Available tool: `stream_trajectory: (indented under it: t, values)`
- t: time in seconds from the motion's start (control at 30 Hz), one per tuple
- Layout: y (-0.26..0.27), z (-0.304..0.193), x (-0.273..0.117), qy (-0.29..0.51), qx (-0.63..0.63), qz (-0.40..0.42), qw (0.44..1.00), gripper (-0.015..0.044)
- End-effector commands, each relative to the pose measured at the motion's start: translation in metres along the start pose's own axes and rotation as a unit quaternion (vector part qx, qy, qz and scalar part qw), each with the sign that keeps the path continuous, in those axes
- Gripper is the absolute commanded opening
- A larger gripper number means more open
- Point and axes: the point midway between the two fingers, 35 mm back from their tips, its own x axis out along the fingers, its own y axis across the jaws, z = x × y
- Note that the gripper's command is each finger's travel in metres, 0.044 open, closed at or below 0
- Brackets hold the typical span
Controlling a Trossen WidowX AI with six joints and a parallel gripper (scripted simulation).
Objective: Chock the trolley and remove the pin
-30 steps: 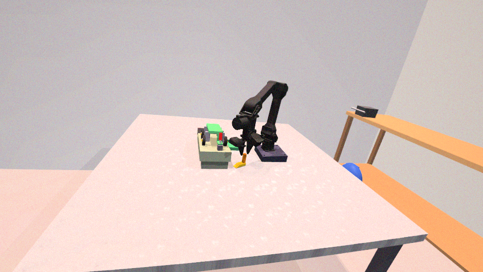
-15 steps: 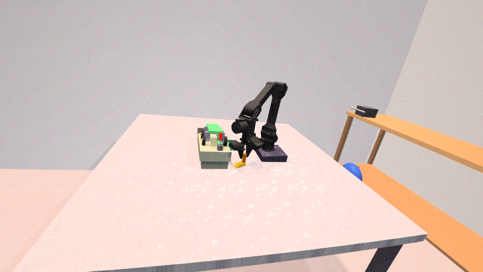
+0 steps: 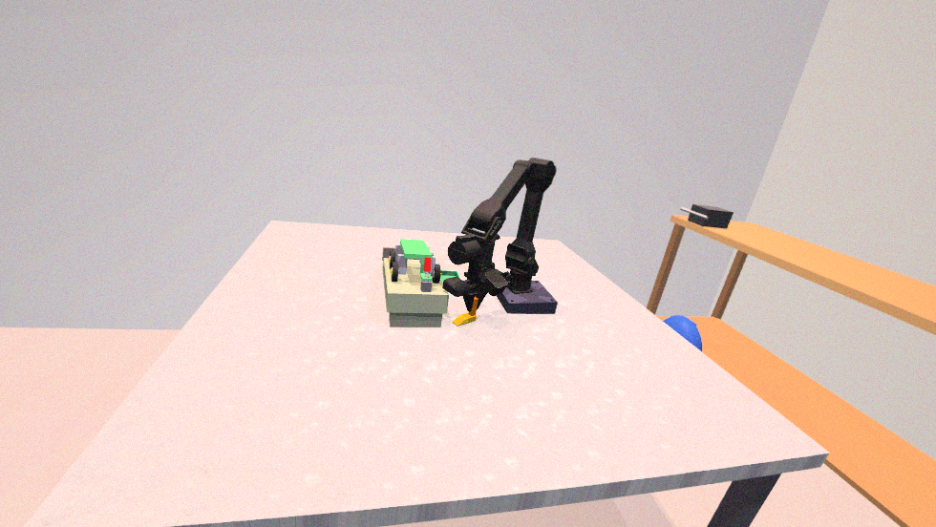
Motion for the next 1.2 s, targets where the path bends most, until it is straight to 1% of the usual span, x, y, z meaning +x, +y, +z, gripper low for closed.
stream_trajectory:
  t: [0.0,0.17,0.2,0.23,1.17]
  values:
    - [0.000,0.000,0.000,0.000,0.000,0.000,1.000,0.0065]
    - [0.000,0.000,0.000,0.000,0.000,0.000,1.000,0.0032]
    - [0.000,0.000,-0.002,0.000,0.000,0.000,1.000,0.0005]
    - [0.000,0.000,-0.005,-0.001,-0.001,0.000,1.000,0.0000]
    - [0.004,-0.002,-0.107,-0.002,-0.003,0.000,1.000,0.0000]
